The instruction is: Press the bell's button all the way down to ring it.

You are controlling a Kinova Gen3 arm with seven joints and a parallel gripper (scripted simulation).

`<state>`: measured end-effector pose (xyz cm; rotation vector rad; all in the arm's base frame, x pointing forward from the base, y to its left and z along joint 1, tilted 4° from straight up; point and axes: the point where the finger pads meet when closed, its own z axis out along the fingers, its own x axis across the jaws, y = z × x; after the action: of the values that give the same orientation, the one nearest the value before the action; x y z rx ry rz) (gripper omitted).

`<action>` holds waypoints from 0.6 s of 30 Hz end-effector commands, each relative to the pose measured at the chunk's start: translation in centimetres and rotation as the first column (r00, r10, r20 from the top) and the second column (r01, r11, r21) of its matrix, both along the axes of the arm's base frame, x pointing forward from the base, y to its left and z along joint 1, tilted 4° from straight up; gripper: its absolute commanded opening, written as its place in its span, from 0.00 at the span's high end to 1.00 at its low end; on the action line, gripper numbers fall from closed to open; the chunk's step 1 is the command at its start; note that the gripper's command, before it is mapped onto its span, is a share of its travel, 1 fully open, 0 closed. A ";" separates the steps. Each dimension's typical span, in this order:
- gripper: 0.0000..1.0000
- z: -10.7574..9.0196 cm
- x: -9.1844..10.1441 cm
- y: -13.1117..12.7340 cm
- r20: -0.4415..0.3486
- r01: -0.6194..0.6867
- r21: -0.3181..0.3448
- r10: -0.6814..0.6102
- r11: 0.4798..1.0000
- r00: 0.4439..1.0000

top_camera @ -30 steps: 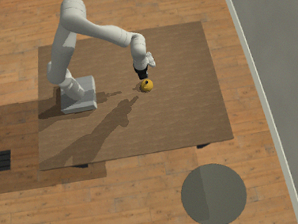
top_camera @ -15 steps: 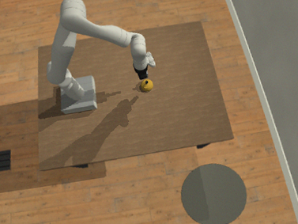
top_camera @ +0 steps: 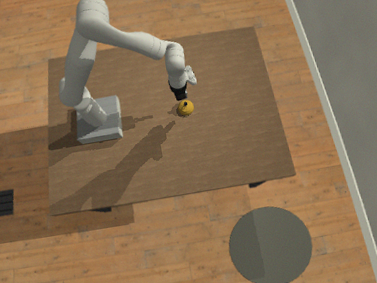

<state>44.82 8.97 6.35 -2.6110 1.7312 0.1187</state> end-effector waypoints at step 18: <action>0.83 -0.9 0.0 0.1 0.002 0.000 0.000 0.000 1.000 1.000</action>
<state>44.86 9.04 5.60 -2.6093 1.7299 0.1154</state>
